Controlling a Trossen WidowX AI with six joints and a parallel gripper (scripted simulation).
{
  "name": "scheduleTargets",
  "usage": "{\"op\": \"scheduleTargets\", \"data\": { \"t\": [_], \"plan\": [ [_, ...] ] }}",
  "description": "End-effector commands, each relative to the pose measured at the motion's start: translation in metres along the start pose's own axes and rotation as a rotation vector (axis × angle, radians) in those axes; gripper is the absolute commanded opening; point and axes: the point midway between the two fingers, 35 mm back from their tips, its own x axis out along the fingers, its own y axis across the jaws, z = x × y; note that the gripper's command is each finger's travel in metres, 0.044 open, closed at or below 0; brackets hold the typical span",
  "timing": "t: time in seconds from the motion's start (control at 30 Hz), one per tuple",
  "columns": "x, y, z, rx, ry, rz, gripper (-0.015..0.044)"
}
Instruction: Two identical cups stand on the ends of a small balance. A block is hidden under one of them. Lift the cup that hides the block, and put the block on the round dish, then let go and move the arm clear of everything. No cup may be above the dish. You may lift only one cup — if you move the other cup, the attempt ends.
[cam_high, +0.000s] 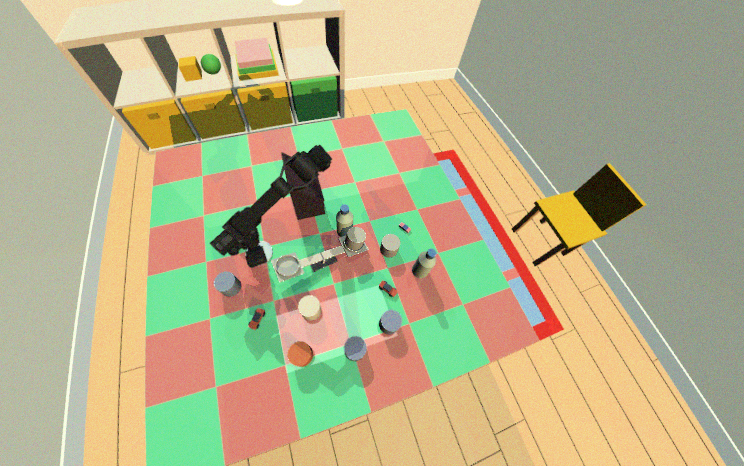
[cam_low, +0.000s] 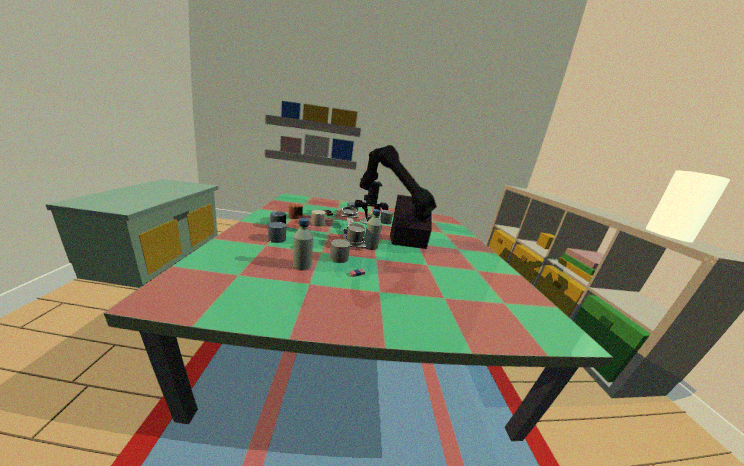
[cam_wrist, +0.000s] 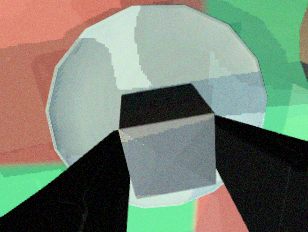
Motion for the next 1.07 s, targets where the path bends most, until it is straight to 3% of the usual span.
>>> {"op": "scheduleTargets", "data": {
  "t": [0.0,0.27,0.53,0.7,0.83,1.03],
  "plan": [
    [0.000,0.000,0.000,-0.001,0.000,0.000,0.0236],
    [-0.005,0.002,0.002,-0.016,-0.011,0.009,0.0440],
    [-0.054,0.000,0.001,0.000,-0.003,0.005,0.0440],
    [-0.066,0.000,0.000,0.004,-0.001,0.005,0.0440],
    [-0.103,-0.002,0.000,0.004,-0.007,0.014,0.0440],
    [-0.105,-0.002,-0.001,0.004,-0.007,0.014,0.0440]
  ]
}}
